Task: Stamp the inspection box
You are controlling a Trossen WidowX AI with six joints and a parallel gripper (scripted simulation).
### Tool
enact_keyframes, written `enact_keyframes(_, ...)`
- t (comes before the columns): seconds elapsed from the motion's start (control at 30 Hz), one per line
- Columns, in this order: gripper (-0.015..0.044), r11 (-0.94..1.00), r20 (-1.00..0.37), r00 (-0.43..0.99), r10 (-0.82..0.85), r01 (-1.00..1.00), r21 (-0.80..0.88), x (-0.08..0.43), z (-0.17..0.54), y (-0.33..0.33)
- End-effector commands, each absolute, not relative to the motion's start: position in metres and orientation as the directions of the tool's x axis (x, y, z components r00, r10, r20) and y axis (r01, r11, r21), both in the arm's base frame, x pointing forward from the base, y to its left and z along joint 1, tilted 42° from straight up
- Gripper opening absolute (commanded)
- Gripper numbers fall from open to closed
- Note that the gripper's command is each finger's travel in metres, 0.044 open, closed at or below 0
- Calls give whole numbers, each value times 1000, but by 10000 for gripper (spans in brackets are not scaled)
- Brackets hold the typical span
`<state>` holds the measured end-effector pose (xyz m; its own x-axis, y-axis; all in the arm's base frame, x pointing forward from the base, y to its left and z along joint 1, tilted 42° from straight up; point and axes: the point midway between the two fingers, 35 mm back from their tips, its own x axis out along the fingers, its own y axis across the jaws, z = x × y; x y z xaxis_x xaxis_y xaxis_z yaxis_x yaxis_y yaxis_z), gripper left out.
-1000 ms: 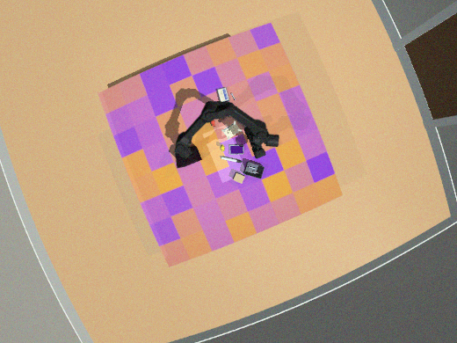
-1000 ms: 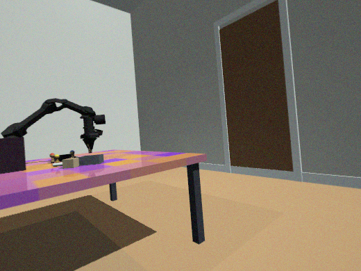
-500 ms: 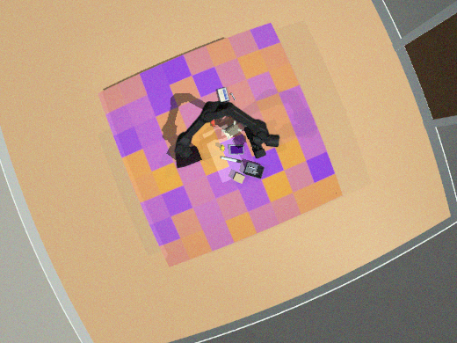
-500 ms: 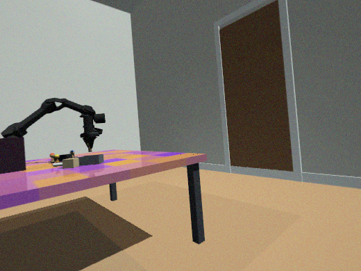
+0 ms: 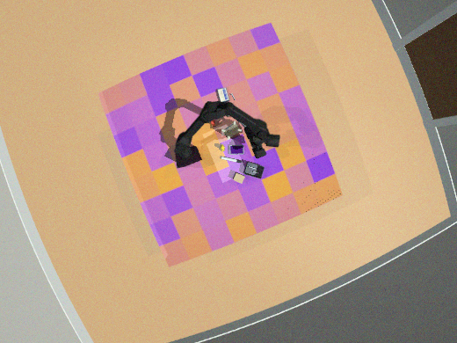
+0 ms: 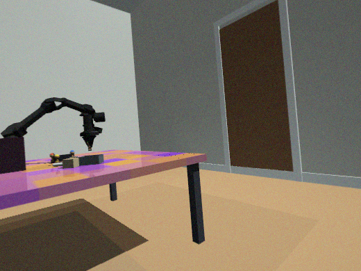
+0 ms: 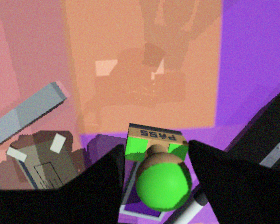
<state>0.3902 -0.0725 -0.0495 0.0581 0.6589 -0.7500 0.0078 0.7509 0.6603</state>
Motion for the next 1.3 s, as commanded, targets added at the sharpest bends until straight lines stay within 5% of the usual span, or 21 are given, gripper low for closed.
enact_keyframes(0.0,0,754,-753,60,655,1,656,391,-47,-75)
enact_keyframes(1.27,0,754,-753,55,655,6,656,290,-53,-72)
